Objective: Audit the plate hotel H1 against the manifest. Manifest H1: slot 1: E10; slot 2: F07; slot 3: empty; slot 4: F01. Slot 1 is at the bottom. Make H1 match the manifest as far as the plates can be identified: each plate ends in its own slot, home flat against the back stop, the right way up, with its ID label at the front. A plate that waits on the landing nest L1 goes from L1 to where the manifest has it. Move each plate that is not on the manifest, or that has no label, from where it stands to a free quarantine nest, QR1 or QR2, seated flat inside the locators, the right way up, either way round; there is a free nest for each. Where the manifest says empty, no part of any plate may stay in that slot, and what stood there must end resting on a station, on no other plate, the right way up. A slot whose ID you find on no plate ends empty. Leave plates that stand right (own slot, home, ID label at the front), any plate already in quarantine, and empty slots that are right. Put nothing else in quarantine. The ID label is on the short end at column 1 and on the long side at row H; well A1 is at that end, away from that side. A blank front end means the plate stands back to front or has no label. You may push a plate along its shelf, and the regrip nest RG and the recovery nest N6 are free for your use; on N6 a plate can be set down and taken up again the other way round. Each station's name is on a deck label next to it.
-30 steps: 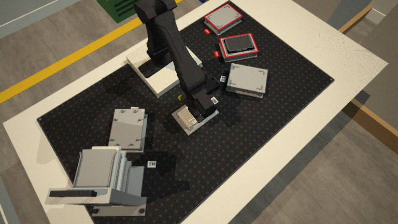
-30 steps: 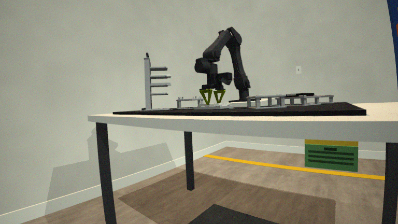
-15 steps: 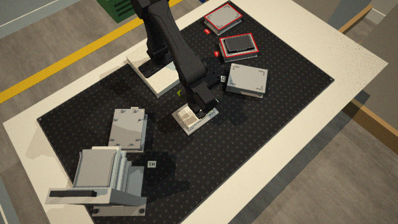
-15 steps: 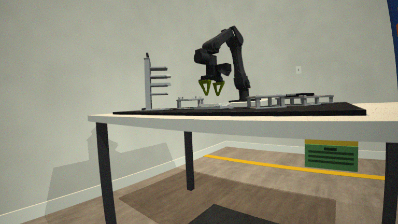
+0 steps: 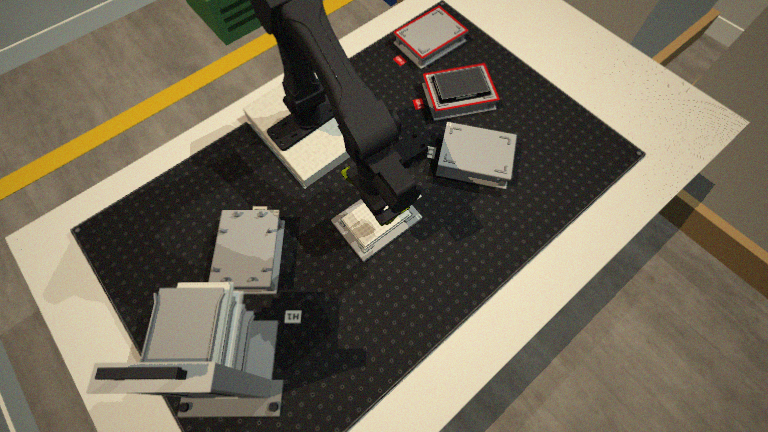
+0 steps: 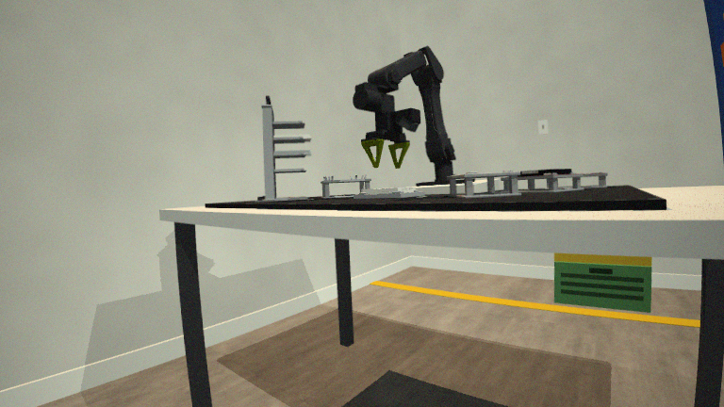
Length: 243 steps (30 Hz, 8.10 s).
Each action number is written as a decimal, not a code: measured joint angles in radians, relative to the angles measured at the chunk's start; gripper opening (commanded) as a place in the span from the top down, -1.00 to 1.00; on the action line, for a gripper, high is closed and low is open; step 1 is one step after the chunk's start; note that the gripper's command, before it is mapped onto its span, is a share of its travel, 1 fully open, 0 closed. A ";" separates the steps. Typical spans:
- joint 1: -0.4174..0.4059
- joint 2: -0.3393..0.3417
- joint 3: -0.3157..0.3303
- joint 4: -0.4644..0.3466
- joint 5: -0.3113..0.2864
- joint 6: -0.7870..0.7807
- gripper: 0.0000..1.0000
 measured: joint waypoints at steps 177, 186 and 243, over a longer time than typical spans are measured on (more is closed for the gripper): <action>0.000 0.025 -0.052 0.065 -0.003 3.087 -1.00; 0.000 0.037 -0.078 0.106 -0.003 3.087 -1.00; 0.000 0.110 -0.167 0.274 -0.003 3.087 -0.72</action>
